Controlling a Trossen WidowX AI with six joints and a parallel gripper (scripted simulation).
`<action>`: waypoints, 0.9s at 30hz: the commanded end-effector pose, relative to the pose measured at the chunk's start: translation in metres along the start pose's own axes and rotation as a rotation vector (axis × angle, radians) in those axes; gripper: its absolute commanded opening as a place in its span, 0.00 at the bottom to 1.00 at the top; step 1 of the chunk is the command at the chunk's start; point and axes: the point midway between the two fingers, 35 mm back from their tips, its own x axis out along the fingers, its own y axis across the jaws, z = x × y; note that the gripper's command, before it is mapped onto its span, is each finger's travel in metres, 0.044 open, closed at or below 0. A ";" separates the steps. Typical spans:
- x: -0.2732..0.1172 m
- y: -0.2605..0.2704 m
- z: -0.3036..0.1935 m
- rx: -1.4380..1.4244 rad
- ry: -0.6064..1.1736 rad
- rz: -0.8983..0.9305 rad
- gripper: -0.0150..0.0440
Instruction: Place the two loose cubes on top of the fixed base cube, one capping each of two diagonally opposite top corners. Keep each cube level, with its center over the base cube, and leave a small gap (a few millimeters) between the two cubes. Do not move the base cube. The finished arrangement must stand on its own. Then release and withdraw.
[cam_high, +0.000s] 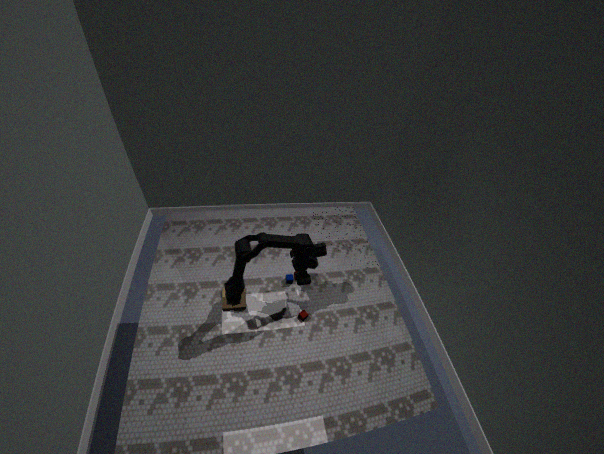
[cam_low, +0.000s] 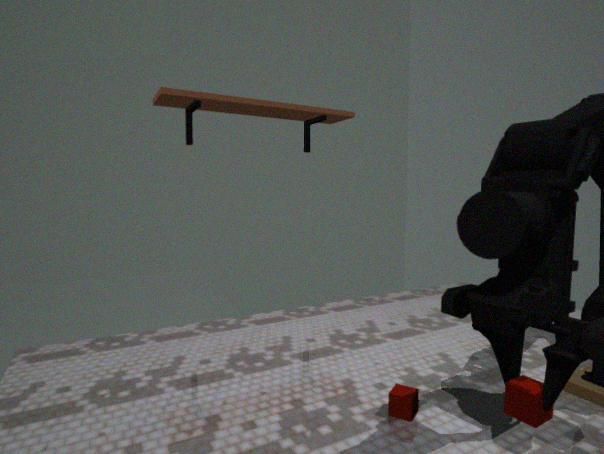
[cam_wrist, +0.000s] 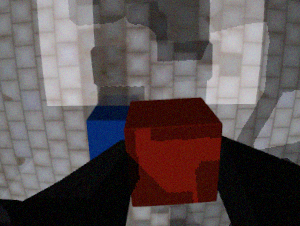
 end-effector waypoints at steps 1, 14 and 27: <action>0.005 0.014 -0.003 -0.207 -0.001 0.005 0.43; 0.019 0.048 -0.015 -0.739 -0.002 0.009 0.43; 0.019 0.048 -0.015 -0.746 -0.002 0.009 0.43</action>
